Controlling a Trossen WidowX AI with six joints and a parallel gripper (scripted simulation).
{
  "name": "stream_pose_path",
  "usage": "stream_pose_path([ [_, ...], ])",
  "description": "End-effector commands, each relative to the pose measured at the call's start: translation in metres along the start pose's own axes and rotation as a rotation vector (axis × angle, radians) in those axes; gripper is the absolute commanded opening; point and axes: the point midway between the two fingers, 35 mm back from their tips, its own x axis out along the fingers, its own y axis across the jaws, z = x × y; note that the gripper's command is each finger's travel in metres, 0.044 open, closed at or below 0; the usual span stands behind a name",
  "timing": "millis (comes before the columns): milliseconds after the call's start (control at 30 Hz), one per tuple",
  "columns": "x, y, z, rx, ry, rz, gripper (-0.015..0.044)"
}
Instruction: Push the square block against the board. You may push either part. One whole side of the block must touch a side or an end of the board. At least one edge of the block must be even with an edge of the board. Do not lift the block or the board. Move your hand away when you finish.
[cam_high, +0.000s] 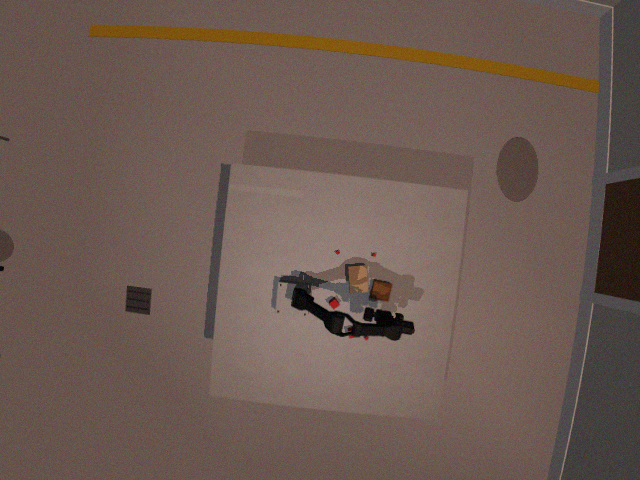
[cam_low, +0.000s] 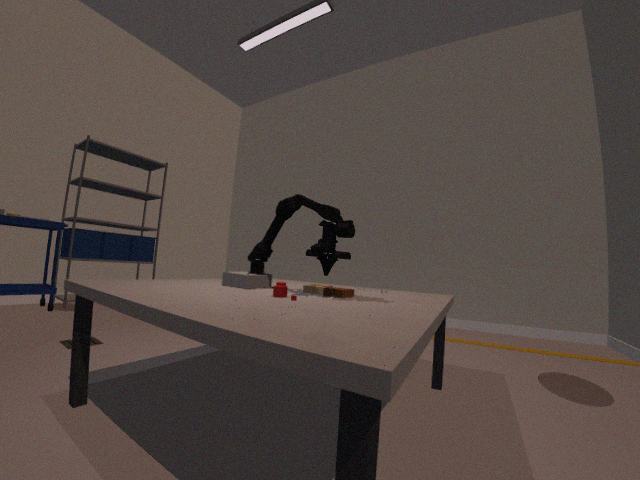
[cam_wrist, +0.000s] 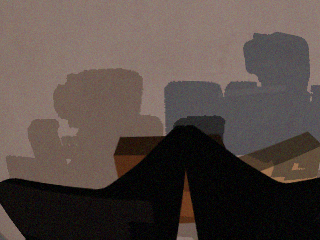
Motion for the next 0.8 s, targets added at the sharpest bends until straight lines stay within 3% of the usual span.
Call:
stream_pose_path([
  [0,-0.0361,0.0034,-0.0012,-0.001,0.0,0.031,0.0],
  [767,-0.0382,0.0032,-0.0012,-0.001,0.0,0.031,0.0],
])
